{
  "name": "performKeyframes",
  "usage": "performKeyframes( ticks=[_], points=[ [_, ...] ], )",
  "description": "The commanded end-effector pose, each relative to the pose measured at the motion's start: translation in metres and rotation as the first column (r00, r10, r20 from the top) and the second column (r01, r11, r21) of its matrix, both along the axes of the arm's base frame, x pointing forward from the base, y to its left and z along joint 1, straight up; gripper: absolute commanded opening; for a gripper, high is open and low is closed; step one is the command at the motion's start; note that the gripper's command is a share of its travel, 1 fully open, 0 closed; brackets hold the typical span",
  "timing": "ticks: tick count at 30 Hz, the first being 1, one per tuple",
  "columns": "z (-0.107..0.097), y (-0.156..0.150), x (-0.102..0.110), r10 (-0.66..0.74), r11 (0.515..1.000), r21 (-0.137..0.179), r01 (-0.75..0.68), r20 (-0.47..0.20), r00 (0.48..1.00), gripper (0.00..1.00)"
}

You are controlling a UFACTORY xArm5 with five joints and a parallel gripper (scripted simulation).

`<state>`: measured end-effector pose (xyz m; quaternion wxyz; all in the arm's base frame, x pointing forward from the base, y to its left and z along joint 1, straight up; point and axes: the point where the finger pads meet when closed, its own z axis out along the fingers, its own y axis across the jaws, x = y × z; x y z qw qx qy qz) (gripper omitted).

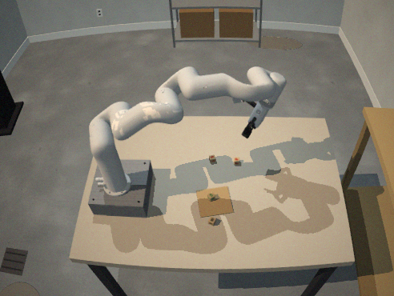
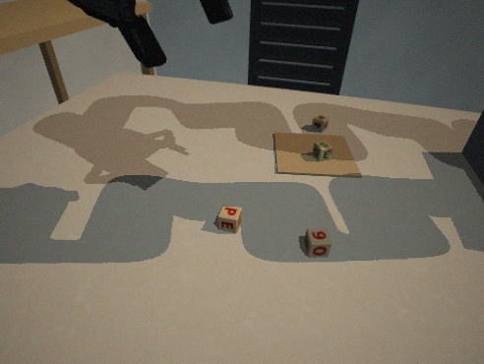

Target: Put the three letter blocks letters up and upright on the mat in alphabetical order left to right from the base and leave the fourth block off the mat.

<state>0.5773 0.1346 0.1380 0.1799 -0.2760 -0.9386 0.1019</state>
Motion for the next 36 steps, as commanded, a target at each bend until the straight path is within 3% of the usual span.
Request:
performKeyframes(
  ticks=[1,3,11,13,22,29,30,34,35,36],
  points=[
    [0.01,-0.003,0.004,-0.07,0.997,-0.022,0.07,0.023,0.997,1.0],
    [0.018,-0.007,0.007,-0.136,0.99,-0.042,0.138,0.042,0.99,1.0],
    [0.018,-0.007,0.007,-0.14,0.989,-0.044,0.142,0.044,0.989,1.0],
    [0.033,-0.014,0.01,-0.264,0.96,-0.077,0.27,0.082,0.961,1.0],
    [0.056,-0.026,0.01,-0.462,0.87,-0.117,0.48,0.152,0.874,1.0],
    [0.06,-0.028,0.01,-0.489,0.852,-0.121,0.509,0.163,0.857,1.0],
    [0.067,-0.033,0.008,-0.553,0.805,-0.129,0.579,0.189,0.811,1.0],
    [0.067,-0.033,0.008,-0.553,0.805,-0.129,0.579,0.189,0.811,1.0],
    [0.075,-0.038,0.006,-0.614,0.751,-0.134,0.646,0.215,0.759,1.0],
    [0.075,-0.038,0.006,-0.614,0.751,-0.134,0.646,0.215,0.759,1.0]
  ],
)
